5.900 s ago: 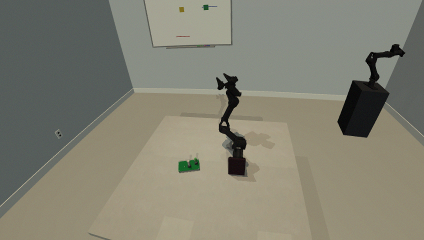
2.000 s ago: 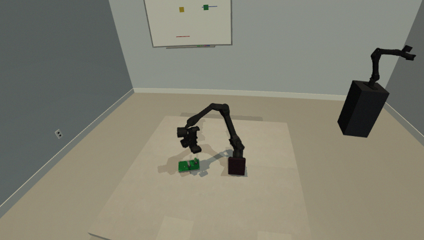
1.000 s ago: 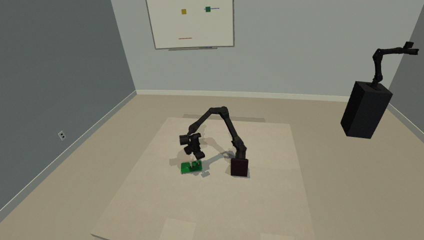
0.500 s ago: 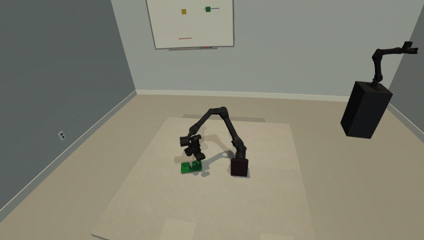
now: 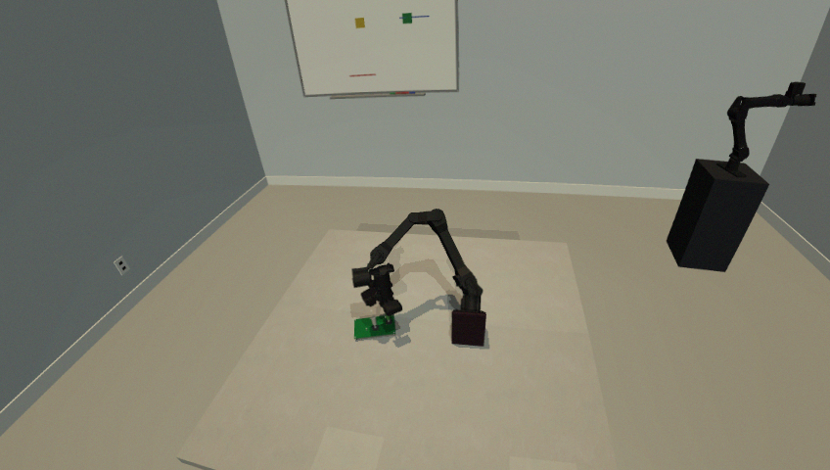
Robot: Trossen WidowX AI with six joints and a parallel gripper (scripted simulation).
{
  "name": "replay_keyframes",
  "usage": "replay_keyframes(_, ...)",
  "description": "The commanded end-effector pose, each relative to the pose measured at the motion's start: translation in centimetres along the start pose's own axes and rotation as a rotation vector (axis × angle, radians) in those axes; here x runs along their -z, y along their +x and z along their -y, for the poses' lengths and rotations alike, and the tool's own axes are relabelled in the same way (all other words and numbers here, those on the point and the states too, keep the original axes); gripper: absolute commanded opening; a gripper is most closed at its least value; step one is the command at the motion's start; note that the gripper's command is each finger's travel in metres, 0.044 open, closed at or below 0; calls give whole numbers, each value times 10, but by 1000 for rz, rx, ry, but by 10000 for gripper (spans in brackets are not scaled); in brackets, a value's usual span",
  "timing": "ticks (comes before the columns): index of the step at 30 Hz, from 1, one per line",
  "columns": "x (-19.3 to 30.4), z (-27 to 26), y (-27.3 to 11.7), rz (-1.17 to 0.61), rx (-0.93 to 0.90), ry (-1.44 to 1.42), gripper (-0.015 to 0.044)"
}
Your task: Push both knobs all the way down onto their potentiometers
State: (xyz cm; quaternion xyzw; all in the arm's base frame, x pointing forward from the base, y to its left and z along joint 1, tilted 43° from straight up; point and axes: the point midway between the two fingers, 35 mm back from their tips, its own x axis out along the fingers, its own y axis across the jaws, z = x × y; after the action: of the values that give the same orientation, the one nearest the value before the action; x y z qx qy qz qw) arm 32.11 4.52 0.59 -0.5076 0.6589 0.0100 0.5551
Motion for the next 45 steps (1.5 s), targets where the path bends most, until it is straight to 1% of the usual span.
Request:
replay_keyframes(1, 1, -1, 3, -8, 2, -9, 0)
replay_keyframes(27, 1, -1, 10, -8, 2, -9, 0)
replay_keyframes(45, 1, -1, 7, -8, 2, -9, 0)
